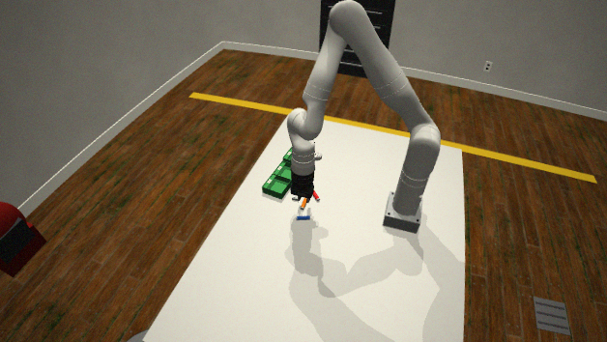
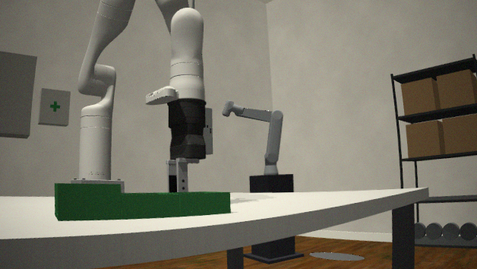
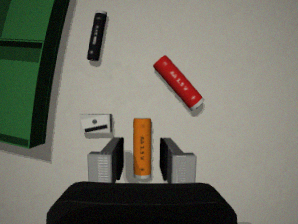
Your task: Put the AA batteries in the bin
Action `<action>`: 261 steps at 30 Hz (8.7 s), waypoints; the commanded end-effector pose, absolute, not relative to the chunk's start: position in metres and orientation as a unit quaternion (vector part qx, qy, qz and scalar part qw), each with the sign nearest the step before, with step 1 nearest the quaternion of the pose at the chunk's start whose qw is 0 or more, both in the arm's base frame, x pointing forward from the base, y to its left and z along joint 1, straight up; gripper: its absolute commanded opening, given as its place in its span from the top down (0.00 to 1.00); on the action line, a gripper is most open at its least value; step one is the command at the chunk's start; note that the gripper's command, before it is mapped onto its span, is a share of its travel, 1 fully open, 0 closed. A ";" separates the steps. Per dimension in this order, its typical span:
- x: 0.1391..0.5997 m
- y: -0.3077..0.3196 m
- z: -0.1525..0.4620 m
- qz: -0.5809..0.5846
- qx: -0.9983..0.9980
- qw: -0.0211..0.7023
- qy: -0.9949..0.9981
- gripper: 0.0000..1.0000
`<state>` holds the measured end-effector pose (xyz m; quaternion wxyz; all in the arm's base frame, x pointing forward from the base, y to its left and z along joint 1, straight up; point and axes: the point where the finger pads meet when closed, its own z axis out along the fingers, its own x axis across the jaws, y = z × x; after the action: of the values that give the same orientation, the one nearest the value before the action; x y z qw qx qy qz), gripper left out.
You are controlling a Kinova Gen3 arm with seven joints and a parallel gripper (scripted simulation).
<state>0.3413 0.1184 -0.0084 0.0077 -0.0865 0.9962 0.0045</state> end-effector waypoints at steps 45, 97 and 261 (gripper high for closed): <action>0.341 0.121 -0.035 0.004 -0.092 0.002 0.996 0.69; 0.341 0.120 0.025 0.004 -0.092 0.002 0.996 0.69; 0.470 -0.074 0.012 0.004 -0.020 0.002 1.000 0.40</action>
<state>0.4676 -0.0724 0.0070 -0.0015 -0.0209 0.9998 0.0046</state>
